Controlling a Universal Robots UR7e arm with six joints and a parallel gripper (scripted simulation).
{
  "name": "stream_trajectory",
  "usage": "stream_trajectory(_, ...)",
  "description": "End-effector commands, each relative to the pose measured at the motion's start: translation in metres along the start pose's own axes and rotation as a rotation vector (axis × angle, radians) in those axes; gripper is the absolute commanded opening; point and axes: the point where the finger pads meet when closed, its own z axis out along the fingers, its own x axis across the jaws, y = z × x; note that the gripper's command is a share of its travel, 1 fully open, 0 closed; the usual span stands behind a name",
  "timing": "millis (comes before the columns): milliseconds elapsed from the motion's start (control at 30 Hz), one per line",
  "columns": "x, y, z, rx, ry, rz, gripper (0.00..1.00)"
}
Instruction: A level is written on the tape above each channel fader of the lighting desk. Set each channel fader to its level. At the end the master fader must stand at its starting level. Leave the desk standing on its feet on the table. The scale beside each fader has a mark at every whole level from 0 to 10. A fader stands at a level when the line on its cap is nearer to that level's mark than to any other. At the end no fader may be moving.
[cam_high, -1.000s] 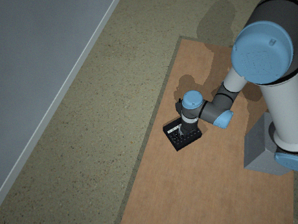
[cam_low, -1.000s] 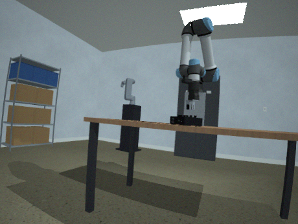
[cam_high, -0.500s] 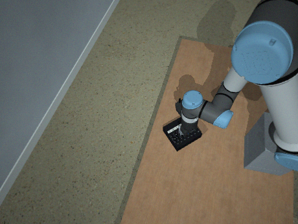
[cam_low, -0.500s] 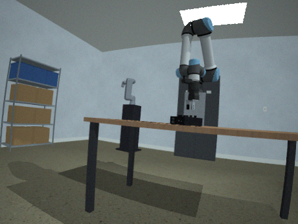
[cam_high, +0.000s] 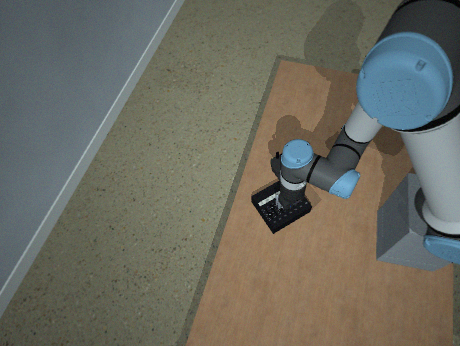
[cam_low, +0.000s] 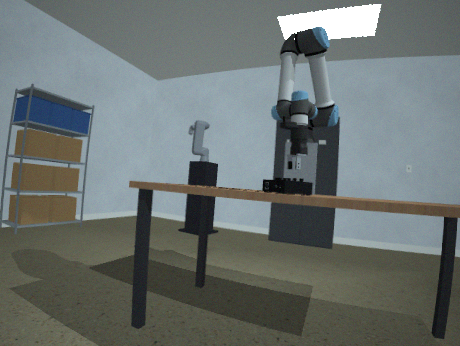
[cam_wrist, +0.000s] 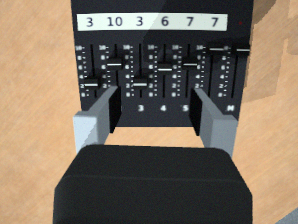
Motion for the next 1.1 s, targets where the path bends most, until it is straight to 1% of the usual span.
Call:
stream_trajectory(0,0.0,0.0,0.0,0.001,-0.001,0.0,1.0)
stream_trajectory(700,0.0,-0.001,-0.001,0.002,-0.001,0.011,1.0)
stream_trajectory(867,0.0,-0.002,-0.005,0.004,-0.003,0.051,1.0)
stream_trajectory(1067,0.003,-0.009,-0.02,0.016,-0.011,0.234,1.0)
